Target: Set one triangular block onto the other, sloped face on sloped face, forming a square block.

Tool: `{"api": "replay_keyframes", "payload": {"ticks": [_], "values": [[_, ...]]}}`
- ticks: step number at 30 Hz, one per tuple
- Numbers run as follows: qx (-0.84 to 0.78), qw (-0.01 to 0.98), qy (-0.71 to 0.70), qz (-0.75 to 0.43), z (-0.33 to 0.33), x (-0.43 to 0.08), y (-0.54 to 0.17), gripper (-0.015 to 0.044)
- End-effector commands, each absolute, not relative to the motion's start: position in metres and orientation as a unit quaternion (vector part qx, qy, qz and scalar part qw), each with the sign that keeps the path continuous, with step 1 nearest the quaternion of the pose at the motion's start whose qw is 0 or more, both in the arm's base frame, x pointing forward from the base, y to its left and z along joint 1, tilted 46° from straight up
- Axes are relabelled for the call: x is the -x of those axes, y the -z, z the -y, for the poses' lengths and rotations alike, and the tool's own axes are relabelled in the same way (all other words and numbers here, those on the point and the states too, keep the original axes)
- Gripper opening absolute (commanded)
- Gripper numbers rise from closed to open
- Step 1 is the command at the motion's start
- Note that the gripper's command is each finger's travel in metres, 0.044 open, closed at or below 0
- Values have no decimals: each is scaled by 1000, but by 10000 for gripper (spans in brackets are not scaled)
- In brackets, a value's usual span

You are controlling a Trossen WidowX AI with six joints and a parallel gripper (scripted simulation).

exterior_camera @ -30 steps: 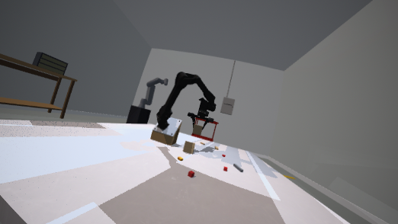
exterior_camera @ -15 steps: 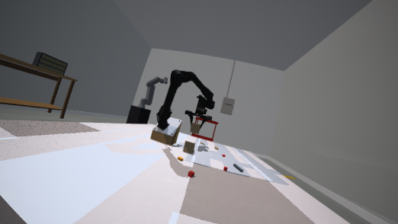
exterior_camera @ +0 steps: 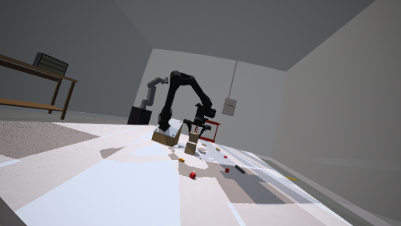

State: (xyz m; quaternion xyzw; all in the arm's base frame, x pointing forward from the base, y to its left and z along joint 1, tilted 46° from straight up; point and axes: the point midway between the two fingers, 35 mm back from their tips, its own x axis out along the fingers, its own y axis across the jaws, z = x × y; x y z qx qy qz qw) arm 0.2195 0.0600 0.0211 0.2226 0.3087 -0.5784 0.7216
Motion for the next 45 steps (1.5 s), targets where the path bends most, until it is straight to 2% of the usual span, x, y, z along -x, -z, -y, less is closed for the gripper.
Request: {"api": "replay_keyframes", "payload": {"ticks": [1, 9, 45], "values": [[-220, 725, 576, -307, -54, -221, -19, 0], [-220, 725, 577, -306, -29, -229, -9, 0], [-222, 722, 579, -306, -14, -234, -2, 0]]}}
